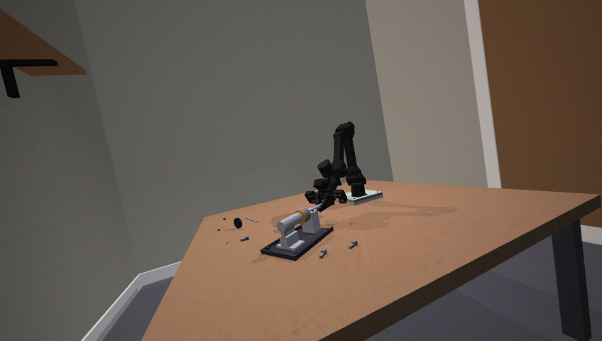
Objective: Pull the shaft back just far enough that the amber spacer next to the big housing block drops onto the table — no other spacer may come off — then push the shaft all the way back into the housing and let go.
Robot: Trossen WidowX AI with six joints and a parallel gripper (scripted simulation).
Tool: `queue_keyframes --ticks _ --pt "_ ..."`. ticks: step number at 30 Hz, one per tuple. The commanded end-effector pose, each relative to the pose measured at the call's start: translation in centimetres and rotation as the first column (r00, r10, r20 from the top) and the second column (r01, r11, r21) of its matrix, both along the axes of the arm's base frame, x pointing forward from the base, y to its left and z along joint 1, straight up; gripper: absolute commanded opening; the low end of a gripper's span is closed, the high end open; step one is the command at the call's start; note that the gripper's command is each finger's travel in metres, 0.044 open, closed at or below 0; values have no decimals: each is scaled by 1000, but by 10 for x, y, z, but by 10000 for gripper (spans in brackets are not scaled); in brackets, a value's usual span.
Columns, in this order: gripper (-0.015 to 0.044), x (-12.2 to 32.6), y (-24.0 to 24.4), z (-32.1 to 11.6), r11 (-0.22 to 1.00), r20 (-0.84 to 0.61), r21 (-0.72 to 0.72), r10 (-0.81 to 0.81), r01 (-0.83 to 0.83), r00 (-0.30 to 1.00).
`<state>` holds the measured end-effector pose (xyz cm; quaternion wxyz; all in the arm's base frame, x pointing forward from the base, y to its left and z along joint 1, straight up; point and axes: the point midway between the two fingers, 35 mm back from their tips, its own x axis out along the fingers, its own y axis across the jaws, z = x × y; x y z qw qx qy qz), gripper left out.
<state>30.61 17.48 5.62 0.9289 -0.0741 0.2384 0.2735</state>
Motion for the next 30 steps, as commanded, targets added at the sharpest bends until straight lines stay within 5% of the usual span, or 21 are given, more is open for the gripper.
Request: queue_keyframes --ticks 1,30 --pt "0 -1 0 0 1000 0 1 5 -5 1000" --pt "0 -4 -2 0 1000 0 1 5 -5 1000"
